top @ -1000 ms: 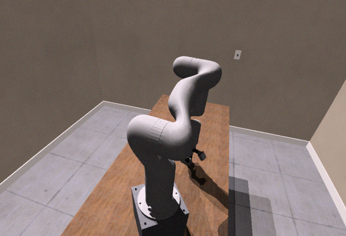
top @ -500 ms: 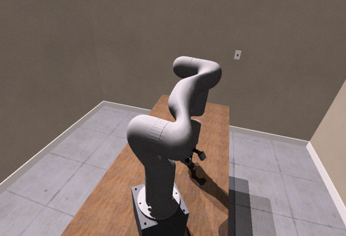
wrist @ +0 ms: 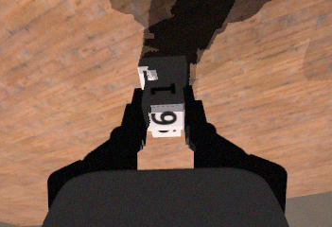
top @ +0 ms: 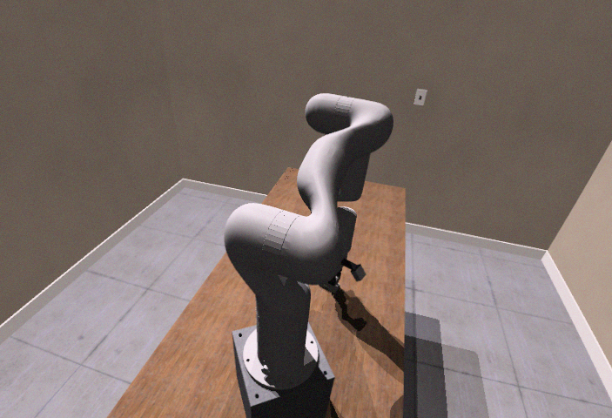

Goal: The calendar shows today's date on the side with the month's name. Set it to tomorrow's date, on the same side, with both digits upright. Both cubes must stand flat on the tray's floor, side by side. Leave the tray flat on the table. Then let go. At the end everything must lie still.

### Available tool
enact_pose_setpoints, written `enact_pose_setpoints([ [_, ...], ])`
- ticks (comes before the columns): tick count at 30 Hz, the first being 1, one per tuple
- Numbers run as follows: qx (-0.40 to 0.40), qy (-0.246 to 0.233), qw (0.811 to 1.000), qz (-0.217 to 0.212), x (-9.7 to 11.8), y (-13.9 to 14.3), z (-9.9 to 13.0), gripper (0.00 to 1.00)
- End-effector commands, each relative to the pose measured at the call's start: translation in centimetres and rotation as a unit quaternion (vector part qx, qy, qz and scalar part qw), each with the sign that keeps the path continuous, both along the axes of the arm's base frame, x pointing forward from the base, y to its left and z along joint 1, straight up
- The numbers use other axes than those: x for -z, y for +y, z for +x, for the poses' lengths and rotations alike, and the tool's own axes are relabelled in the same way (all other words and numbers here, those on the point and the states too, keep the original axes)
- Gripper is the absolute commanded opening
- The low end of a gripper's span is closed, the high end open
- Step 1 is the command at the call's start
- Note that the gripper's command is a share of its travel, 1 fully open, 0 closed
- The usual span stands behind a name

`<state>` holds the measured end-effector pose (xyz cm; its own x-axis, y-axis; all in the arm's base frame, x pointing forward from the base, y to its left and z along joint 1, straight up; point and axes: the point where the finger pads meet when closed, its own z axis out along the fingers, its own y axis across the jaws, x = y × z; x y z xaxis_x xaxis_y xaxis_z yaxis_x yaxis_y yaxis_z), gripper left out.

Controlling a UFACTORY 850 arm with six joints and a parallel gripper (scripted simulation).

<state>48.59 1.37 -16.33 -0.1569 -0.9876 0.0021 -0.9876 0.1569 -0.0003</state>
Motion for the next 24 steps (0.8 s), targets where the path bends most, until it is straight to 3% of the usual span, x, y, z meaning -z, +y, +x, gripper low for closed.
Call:
enact_pose_setpoints([
  [1, 0.000, -0.001, 1.000, 0.000, -3.4, 0.0, 0.1, 0.29],
  [4, 0.000, -0.002, 1.000, 0.002, -7.0, 0.0, 0.1, 0.29],
  [5, 0.000, -0.001, 1.000, 0.002, -7.3, 0.0, 0.1, 0.29],
  [24, 0.000, -0.001, 1.000, 0.000, -8.1, 0.0, 0.1, 0.29],
])
